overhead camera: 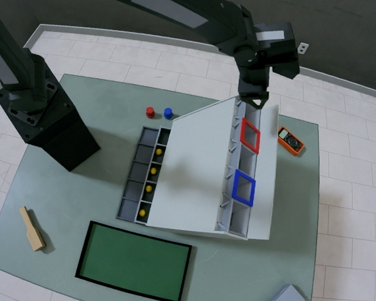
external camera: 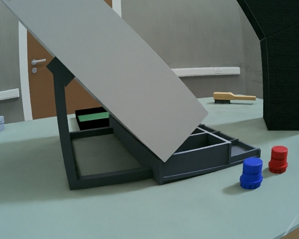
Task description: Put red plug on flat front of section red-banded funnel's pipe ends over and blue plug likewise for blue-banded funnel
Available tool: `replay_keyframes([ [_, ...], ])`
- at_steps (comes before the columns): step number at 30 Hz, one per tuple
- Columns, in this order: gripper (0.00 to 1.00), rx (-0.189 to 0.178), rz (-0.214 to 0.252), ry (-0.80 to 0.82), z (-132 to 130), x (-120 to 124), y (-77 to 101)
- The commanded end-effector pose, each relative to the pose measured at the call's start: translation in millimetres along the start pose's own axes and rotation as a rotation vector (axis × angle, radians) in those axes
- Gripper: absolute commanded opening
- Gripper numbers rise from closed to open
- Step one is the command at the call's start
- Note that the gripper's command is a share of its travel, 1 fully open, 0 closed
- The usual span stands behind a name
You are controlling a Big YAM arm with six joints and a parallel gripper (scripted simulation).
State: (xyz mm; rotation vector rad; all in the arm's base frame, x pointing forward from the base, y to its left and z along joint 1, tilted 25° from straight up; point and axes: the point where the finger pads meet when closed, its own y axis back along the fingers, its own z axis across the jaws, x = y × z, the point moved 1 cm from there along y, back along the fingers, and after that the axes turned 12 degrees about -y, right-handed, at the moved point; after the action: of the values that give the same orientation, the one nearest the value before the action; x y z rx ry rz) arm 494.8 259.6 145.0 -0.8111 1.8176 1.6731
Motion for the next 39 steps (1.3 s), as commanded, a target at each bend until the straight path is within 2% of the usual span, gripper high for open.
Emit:
replay_keyframes([
  [1,0.59,-0.013,-0.01,-0.006,4.9,15.4,18.5],
  [13,0.59,0.012,0.001,-0.007,-17.0,124.3,71.0],
  [32,0.59,0.013,0.005,-0.006,-19.0,136.0,77.2],
  [39,0.59,0.042,0.137,-0.006,-74.6,175.2,63.8],
])
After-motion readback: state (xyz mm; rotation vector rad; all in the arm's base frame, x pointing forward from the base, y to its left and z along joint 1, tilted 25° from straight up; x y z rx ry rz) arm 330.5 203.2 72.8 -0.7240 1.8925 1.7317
